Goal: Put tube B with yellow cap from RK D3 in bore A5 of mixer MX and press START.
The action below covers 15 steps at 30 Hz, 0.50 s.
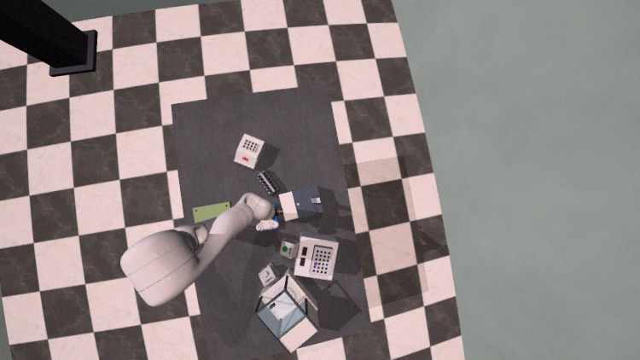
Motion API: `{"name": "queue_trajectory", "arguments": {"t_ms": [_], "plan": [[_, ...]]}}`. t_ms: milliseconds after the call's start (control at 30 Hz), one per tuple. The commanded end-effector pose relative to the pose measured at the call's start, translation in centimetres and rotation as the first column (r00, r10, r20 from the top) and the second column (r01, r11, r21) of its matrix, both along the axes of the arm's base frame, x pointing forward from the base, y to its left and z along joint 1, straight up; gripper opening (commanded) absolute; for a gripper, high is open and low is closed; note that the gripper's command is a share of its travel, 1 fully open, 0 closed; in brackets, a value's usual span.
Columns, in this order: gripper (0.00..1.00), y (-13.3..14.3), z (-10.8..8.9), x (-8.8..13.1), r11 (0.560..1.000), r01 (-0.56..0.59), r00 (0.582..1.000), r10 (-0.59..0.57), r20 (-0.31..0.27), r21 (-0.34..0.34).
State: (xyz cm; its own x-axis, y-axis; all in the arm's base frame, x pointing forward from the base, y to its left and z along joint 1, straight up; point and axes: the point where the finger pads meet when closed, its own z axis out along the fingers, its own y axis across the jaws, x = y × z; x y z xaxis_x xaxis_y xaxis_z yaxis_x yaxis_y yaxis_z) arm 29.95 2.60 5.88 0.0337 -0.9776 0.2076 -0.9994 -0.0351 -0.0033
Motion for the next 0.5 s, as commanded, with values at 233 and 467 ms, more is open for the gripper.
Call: {"name": "queue_trajectory", "arguments": {"t_ms": [233, 467], "plan": [[0.1, 0.01, 0.03, 0.03, 1.0, 0.0, 1.0, 0.0, 0.001, 0.0], [0.1, 0.01, 0.16, 0.03, 1.0, 0.0, 1.0, 0.0, 0.001, 0.0]]}}
